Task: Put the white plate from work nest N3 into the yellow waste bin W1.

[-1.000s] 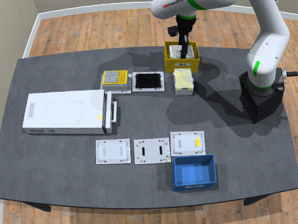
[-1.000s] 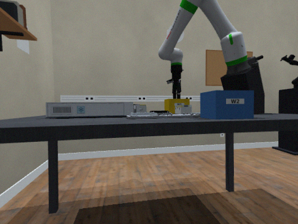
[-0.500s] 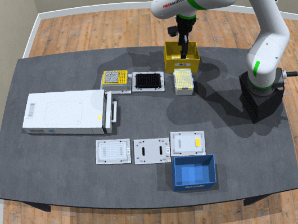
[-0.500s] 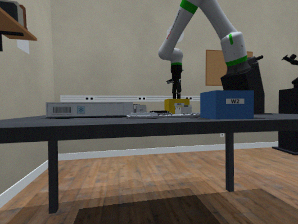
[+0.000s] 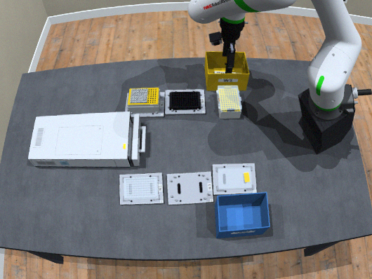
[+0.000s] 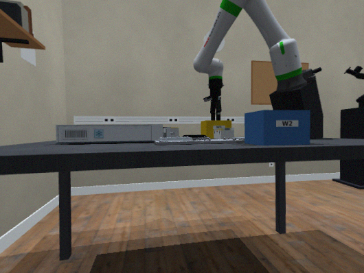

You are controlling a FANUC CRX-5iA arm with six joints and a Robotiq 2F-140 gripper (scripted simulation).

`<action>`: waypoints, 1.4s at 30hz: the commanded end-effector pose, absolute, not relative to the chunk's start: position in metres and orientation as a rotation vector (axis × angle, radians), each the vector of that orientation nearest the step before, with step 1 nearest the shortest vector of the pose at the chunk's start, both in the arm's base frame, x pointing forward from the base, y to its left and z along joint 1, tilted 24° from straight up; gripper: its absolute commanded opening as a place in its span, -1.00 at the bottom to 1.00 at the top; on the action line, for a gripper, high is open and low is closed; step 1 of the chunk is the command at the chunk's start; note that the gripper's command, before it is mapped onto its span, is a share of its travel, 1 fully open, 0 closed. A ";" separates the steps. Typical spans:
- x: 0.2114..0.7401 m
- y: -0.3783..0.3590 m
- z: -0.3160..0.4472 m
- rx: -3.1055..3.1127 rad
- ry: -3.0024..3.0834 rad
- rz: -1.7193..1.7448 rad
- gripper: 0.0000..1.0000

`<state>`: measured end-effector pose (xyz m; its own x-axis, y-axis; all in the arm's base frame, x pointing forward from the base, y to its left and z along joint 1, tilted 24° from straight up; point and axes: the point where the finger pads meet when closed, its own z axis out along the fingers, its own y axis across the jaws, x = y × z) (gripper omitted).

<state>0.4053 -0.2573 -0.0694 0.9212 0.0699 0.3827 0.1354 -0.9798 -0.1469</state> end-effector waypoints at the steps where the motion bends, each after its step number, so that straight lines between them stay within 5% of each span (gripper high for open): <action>1: 0.404 -0.259 -0.066 -2.912 -0.156 -0.571 0.40; 42: 0.394 -0.245 -0.022 -2.912 -0.156 -0.571 0.40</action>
<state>0.3927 -0.2543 -0.0289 0.9212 0.0694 0.3828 0.1352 -0.9798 -0.1476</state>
